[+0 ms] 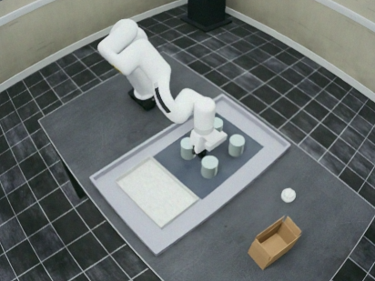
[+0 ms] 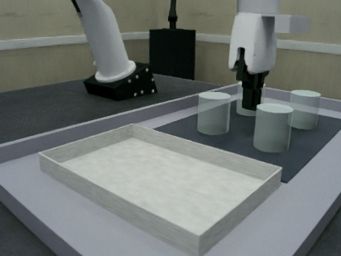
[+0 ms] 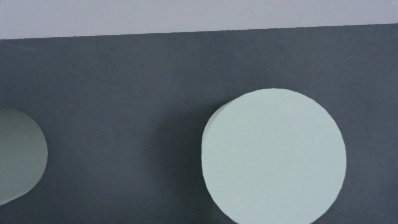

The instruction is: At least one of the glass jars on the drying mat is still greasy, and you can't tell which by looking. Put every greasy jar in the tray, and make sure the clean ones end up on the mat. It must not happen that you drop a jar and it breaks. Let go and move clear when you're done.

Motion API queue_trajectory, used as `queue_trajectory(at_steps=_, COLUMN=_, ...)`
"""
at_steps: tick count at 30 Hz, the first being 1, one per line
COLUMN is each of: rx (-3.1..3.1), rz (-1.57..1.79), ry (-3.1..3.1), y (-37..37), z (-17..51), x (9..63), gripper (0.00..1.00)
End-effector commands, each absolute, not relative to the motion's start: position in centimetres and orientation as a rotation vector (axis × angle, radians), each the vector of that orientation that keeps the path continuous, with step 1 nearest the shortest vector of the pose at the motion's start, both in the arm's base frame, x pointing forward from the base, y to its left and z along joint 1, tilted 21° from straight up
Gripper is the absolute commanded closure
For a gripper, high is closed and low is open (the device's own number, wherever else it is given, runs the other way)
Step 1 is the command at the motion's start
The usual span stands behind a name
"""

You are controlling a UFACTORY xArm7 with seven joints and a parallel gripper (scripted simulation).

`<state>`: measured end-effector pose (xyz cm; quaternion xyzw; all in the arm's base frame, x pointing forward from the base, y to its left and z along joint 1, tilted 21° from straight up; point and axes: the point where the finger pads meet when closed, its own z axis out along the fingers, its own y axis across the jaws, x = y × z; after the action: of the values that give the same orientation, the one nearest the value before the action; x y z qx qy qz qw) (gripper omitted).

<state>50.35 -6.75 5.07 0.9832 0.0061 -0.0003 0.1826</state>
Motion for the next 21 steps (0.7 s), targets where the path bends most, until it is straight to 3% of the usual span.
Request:
queue_trajectory(at_steps=1, rx=2.775, rz=0.007, ry=0.019, y=-6.6, z=5.3, x=50.6, gripper=1.0)
queue_trajectory(at_steps=21, rx=2.775, rz=0.007, ry=0.019, y=-6.9, z=4.6, x=48.0, gripper=1.0)
